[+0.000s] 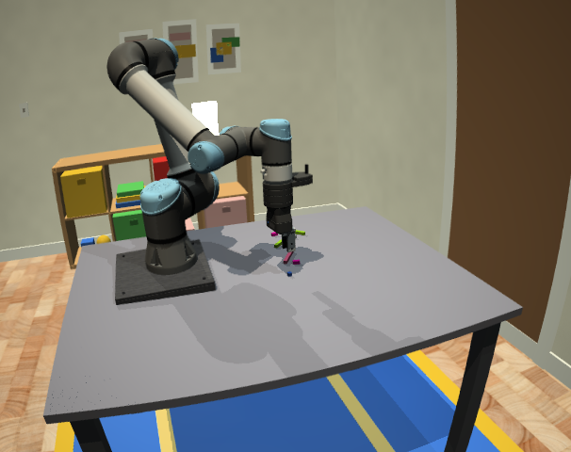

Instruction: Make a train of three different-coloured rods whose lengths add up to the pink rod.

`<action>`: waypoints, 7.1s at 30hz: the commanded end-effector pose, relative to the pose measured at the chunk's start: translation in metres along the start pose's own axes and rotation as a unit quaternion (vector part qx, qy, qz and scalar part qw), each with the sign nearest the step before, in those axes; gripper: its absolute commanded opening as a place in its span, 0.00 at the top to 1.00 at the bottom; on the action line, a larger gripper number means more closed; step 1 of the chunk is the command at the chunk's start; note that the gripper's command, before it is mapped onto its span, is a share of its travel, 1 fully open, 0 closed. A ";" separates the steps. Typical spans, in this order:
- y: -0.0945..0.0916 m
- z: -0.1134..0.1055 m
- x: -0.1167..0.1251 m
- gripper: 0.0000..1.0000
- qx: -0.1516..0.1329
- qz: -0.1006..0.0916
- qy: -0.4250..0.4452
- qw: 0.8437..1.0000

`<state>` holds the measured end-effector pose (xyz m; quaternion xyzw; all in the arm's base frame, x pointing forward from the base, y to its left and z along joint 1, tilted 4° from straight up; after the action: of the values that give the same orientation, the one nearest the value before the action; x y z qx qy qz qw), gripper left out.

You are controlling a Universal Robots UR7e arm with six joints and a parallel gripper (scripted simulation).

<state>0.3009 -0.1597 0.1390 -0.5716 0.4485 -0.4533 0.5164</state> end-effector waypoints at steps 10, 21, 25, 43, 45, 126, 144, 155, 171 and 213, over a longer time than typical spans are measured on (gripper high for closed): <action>-0.013 0.000 0.000 0.00 0.000 0.000 0.000 1.000; -0.013 0.000 0.000 0.00 0.000 0.000 0.000 1.000; -0.013 0.000 0.000 0.00 0.000 0.000 0.000 1.000; -0.013 0.007 -0.003 0.00 0.000 0.000 0.016 1.000; -0.013 0.010 -0.004 0.00 0.001 0.000 0.023 1.000; 0.010 0.169 -0.231 0.46 0.000 0.000 0.521 0.854; 0.010 0.169 -0.231 0.46 0.000 0.000 0.521 0.854; 0.010 0.169 -0.231 0.46 0.000 0.000 0.521 0.854; 0.013 0.169 -0.231 0.46 0.000 0.000 0.521 0.854; 0.058 0.171 -0.231 0.46 0.000 0.000 0.521 0.854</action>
<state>0.4229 0.0944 0.0602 -0.2522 0.6520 -0.6845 0.2066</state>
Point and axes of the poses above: the point where the finger pads meet when closed, its own y axis out along the fingers, its own x axis across the jaws, z = x × y, the point moved 8 cm from there along -y, back along the fingers, and after that the axes turned 8 degrees about -y, right-handed, at the moved point
